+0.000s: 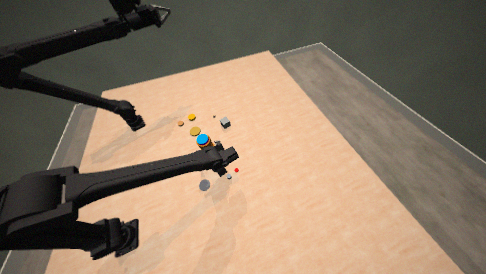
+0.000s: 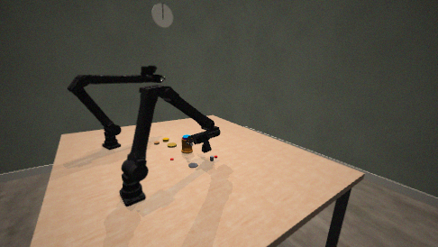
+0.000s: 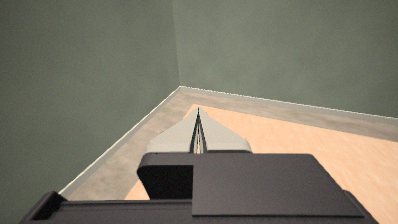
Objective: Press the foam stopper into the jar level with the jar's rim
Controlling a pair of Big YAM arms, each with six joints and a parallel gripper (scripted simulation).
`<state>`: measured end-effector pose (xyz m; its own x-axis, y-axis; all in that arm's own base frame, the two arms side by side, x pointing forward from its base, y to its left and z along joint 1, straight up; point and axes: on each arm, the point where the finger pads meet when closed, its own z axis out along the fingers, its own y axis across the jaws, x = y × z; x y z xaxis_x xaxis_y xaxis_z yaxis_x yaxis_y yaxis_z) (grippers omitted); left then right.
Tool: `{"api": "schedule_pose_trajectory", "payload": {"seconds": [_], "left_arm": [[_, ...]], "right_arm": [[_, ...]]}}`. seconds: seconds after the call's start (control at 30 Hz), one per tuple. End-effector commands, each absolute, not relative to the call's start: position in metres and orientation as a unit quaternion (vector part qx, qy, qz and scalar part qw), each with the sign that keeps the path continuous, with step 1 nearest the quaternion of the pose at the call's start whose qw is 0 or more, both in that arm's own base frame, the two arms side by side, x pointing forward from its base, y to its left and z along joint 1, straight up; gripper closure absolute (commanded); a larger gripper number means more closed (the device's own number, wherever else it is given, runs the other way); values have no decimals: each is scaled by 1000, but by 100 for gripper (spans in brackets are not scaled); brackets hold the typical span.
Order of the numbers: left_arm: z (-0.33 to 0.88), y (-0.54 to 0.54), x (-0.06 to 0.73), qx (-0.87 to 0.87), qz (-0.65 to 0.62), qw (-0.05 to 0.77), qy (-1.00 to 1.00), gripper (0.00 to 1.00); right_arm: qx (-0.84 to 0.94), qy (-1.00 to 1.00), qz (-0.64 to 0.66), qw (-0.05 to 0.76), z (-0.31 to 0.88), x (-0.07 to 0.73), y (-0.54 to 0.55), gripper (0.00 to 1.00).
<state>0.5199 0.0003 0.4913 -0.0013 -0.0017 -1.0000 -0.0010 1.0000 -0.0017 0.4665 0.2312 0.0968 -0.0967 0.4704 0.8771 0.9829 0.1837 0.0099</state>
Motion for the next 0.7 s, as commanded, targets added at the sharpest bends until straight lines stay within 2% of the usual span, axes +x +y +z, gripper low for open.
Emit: {"api": "schedule_pose_trajectory", "payload": {"seconds": [0.0, 0.67], "left_arm": [[523, 0, 521, -4, -2, 726, 687, 100], [523, 0, 521, -4, -2, 726, 687, 100]], "right_arm": [[-548, -662, -332, 389, 97, 468, 240, 2], [-552, -660, -325, 392, 73, 463, 266, 2]]}}
